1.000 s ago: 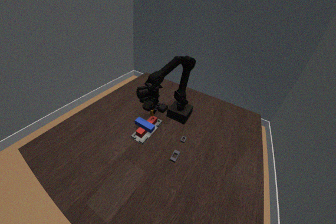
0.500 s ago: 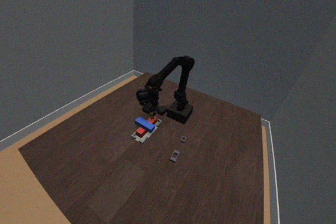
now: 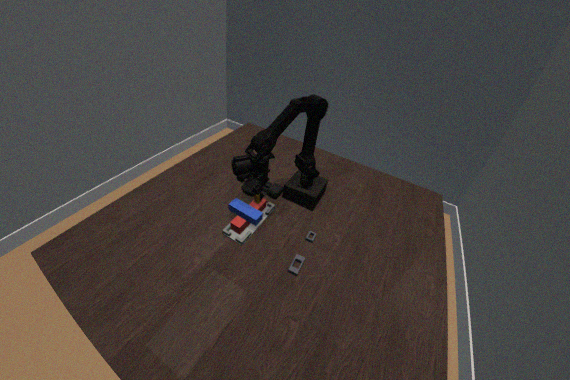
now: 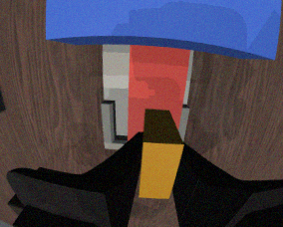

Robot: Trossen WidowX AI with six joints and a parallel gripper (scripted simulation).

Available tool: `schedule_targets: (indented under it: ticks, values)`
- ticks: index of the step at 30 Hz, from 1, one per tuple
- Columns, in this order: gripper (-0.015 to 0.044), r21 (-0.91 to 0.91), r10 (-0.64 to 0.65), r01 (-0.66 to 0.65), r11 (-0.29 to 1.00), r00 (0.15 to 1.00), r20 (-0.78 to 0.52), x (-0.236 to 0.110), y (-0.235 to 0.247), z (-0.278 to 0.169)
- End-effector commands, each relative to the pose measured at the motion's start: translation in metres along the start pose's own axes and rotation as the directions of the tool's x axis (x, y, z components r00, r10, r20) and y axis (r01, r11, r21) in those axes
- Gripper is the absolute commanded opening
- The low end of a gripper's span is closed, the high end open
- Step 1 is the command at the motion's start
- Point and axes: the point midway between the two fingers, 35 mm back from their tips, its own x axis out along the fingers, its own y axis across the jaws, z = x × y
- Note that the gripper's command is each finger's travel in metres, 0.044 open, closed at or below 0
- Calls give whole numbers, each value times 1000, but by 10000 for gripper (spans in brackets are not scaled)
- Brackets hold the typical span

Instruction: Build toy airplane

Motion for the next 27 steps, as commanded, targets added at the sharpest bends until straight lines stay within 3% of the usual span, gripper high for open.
schedule_targets:
  ticks: [1, 5, 7, 10, 20, 27]
  values:
    - [78, 0, 0, 0, 1000, 1000, 0, 0, 0, 0]
    - [52, 0, 0, 0, 1000, 1000, 0, 0, 0, 0]
    - [0, 0, 0, 0, 1000, 1000, 0, 0, 0, 0]
    - [0, 0, 0, 0, 1000, 1000, 0, 0, 0, 0]
    - [260, 0, 0, 0, 1000, 1000, 0, 0, 0, 0]
    - [260, -1, 0, 0, 1000, 1000, 0, -9, -1, 2]
